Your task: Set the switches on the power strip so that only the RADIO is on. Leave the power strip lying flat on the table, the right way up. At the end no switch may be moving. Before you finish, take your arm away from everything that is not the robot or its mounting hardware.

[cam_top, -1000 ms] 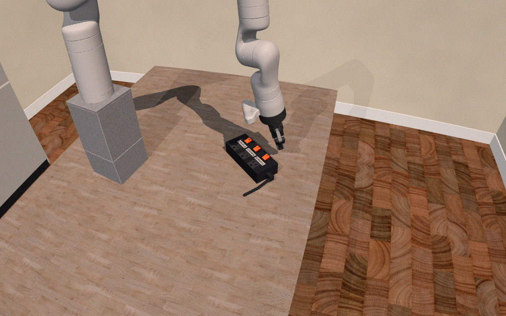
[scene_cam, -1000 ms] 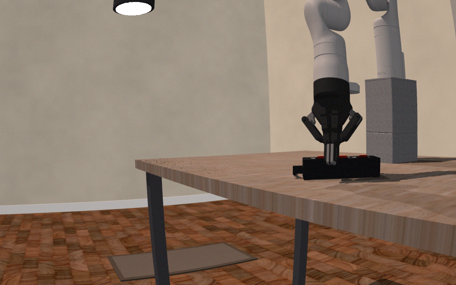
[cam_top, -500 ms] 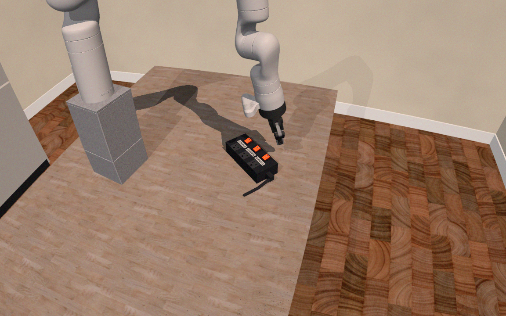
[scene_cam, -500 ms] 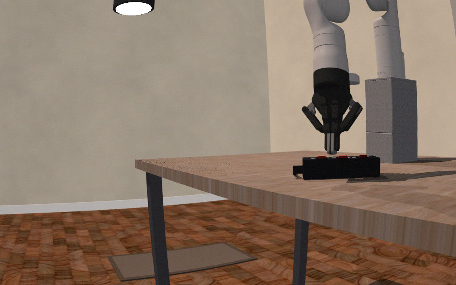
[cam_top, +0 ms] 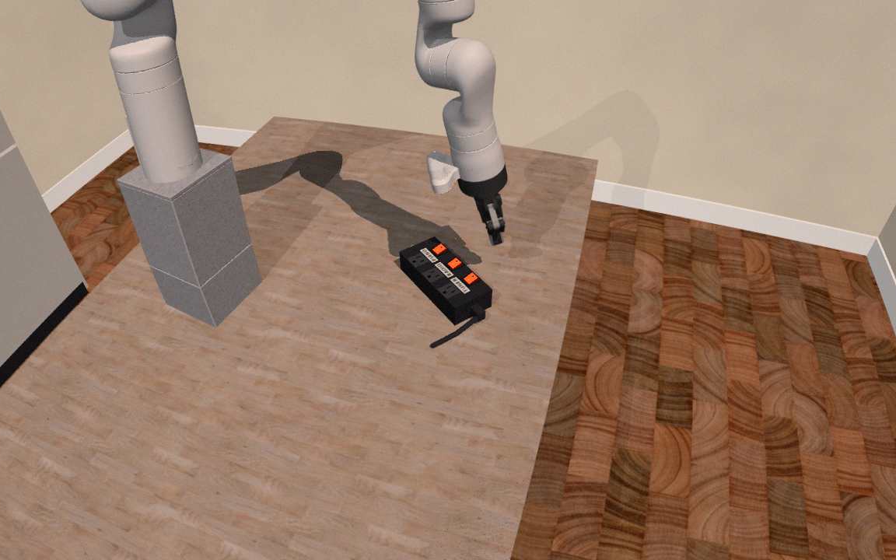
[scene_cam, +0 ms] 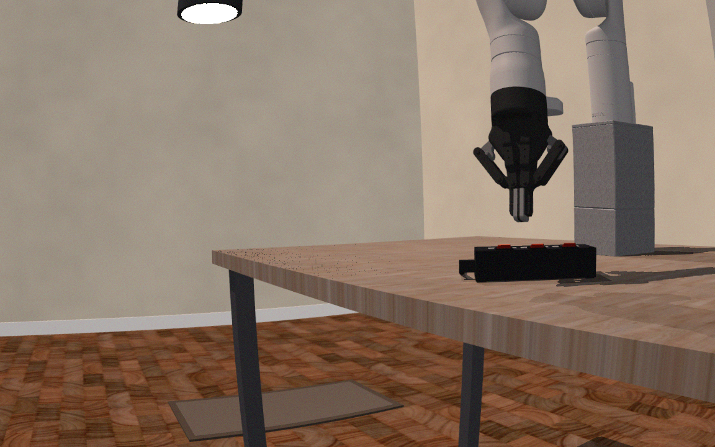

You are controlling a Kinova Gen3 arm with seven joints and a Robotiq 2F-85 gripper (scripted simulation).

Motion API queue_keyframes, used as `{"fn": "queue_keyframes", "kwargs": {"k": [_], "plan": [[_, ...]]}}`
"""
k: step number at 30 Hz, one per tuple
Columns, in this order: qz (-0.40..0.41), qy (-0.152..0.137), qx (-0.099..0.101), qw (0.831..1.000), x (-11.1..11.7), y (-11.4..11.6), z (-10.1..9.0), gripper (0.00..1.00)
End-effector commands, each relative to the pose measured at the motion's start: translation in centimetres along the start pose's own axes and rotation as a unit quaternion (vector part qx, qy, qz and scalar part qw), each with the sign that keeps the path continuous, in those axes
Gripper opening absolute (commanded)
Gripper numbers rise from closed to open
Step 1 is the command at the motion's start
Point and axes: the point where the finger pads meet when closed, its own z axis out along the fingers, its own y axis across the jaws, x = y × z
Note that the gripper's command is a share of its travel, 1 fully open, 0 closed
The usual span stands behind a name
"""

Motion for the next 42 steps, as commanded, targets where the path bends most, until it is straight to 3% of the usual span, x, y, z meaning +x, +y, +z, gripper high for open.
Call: {"fn": "queue_keyframes", "kwargs": {"k": [1, 7, 8, 15, 18, 42], "plan": [[-0.002, 0.000, 0.003, 1.000, -0.2, -0.4, -0.6, 0.00], [-0.002, 0.000, 0.003, 1.000, -0.1, -0.4, -0.5, 0.00], [-0.002, 0.001, 0.003, 1.000, -0.3, -0.3, -1.9, 0.00], [-0.002, 0.000, 0.003, 1.000, -0.4, -0.3, -1.9, 0.00], [-0.003, 0.001, 0.004, 1.000, -0.5, -0.3, -3.4, 0.00], [-0.003, 0.000, 0.004, 1.000, -0.5, -0.3, -3.3, 0.00]]}}
